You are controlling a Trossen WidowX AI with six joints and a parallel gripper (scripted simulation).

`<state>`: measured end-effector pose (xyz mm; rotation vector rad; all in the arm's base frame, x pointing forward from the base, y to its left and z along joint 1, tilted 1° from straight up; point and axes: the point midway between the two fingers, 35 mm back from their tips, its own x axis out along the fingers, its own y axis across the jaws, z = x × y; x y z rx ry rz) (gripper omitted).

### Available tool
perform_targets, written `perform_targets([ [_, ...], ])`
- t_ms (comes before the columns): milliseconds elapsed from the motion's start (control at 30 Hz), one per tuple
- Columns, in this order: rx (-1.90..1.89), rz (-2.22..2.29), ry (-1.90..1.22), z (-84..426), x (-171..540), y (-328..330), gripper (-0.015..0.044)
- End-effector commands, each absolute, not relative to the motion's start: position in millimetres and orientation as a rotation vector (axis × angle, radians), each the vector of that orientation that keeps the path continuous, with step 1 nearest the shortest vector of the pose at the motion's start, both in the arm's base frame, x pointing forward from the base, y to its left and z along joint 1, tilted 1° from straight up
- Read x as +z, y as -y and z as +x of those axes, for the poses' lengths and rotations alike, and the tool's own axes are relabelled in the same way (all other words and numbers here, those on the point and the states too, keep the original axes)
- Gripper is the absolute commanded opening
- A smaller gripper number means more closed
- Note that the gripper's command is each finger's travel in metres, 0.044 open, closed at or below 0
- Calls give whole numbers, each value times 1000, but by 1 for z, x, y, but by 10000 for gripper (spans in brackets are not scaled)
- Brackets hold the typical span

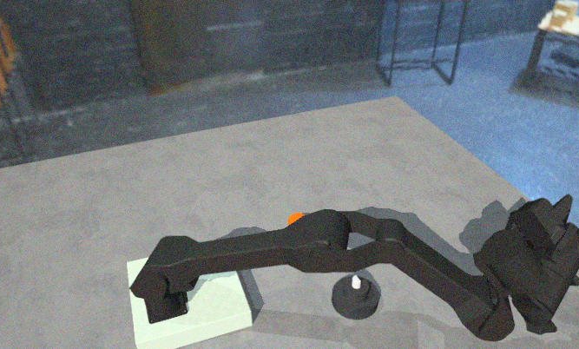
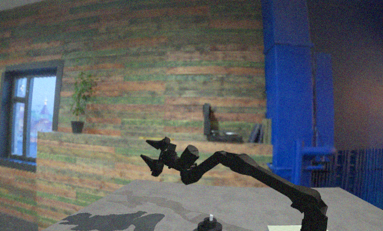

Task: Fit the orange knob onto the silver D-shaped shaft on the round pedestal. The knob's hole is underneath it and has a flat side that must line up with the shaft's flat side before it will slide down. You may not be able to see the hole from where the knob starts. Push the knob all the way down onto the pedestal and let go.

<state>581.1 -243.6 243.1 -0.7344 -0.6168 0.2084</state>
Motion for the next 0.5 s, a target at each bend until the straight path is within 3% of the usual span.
perform_targets([
  [0,209,-724,609,584,243,241,426],
  [233,246,-479,307,645,231,155,440],
  [467,325,-387,-75,653,186,51,440],
])
